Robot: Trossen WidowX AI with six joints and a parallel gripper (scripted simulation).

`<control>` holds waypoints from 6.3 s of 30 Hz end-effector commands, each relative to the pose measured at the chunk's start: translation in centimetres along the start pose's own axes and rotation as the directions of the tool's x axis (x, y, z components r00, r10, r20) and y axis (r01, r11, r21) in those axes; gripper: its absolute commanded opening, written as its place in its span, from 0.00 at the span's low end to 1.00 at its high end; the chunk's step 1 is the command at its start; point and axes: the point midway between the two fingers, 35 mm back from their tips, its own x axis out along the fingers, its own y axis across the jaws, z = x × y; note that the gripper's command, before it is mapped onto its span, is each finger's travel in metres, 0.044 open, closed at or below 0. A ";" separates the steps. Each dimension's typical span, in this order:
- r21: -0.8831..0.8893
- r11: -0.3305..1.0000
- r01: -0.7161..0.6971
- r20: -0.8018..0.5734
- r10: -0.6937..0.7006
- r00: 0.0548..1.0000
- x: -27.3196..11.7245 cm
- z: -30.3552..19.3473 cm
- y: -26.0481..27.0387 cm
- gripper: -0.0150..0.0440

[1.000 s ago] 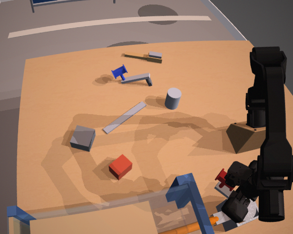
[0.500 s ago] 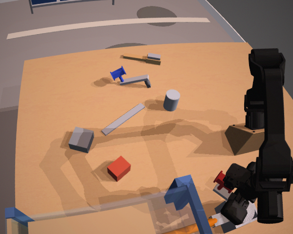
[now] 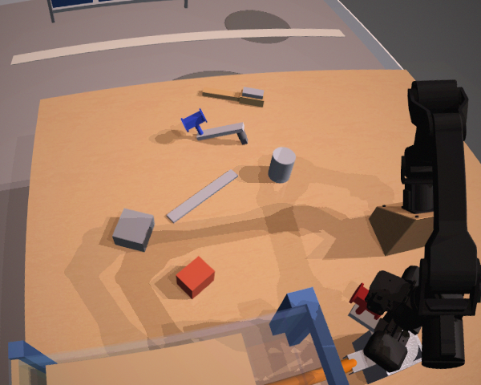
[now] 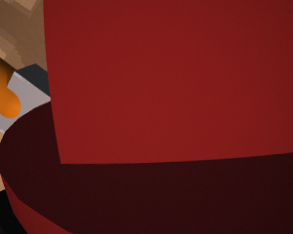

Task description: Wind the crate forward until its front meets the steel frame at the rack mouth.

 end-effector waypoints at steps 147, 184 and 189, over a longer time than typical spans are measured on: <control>0.116 0.993 0.015 -0.001 -0.015 1.000 0.4 -0.1 -0.4 0.25; 0.006 1.000 0.004 -0.002 -0.004 1.000 0.5 0.0 0.0 0.25; -0.002 1.000 0.003 -0.002 -0.003 1.000 0.5 0.0 0.0 0.25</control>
